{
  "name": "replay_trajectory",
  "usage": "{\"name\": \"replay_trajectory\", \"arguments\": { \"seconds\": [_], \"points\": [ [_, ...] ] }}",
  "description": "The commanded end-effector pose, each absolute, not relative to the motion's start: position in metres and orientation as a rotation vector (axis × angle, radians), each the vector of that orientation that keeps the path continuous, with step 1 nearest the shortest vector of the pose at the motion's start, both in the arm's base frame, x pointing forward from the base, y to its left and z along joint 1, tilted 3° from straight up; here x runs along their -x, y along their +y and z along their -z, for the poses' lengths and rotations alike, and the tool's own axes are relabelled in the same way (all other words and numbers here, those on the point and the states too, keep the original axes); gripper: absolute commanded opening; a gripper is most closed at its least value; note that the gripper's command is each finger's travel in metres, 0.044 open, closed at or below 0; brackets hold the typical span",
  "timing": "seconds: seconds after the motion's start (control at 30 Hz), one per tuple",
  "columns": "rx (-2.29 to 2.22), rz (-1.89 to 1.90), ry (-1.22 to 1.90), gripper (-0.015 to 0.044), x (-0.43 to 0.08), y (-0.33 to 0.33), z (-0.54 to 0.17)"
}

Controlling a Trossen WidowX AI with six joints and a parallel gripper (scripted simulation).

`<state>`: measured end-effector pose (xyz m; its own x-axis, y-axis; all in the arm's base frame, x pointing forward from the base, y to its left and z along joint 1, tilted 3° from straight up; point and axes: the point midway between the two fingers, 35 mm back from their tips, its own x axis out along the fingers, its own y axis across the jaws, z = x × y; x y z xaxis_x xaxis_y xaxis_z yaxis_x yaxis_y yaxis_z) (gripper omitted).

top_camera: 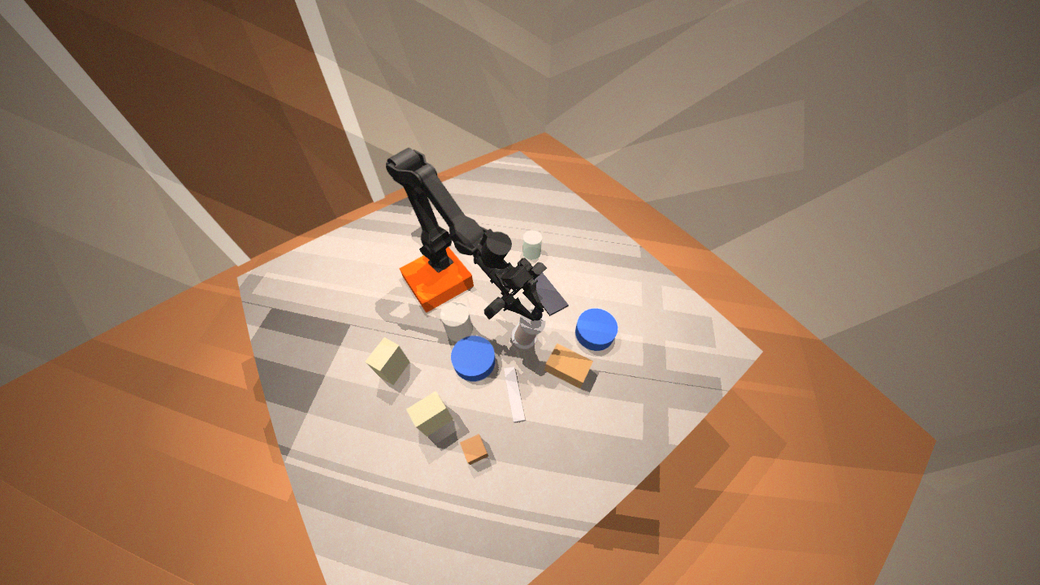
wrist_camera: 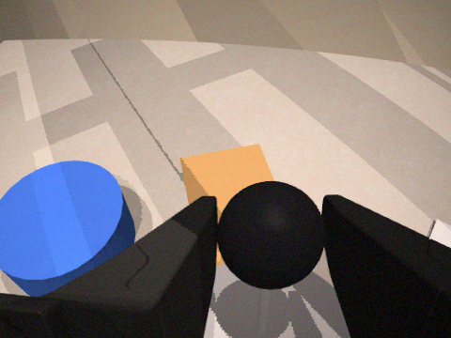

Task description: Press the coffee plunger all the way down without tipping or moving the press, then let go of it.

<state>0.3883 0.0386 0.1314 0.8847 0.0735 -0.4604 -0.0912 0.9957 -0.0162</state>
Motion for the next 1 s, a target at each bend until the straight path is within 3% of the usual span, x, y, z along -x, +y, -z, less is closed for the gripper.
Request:
{"name": "replay_trajectory", "arguments": {
  "seconds": [0.0, 0.97],
  "points": [
    [0.049, -0.088, 0.547, 0.0115, -0.3844, 0.0380, -0.1102],
    [0.049, -0.088, 0.547, 0.0115, -0.3905, 0.0385, -0.1127]
  ]
}}
